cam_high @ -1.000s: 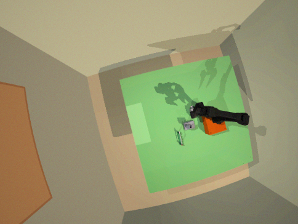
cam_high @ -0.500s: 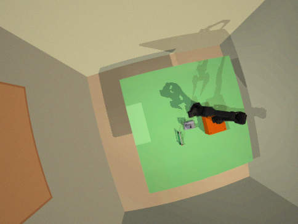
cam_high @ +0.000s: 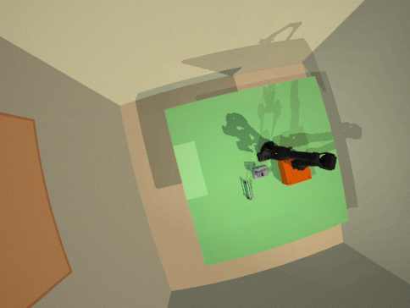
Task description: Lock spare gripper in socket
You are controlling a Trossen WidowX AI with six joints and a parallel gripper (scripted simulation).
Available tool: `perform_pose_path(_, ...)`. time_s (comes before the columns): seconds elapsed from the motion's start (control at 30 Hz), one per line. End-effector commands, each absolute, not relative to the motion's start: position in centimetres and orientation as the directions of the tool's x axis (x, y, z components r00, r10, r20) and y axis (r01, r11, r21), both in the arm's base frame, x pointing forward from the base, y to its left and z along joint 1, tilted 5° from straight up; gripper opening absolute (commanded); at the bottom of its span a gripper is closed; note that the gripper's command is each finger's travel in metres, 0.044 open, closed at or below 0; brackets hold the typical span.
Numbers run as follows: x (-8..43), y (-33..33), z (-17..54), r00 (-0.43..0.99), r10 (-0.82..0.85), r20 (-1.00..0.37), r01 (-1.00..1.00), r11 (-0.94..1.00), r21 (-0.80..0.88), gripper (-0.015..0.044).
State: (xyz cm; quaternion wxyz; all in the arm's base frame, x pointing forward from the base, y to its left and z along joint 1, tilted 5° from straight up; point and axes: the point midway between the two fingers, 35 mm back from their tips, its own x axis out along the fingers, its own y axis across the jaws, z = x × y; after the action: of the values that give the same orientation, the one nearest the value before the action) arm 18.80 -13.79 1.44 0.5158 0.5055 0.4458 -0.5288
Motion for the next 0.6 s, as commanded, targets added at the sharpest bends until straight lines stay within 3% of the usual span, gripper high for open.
perform_pose_path(0.0,18.8,-13.9,0.7,0.040,-0.098,-0.994,0.997,-0.066,0.046,0.0440)
perform_pose_path(0.57,18.7,-14.1,-2.0,0.039,-0.098,-0.994,0.997,-0.066,0.046,0.0440)
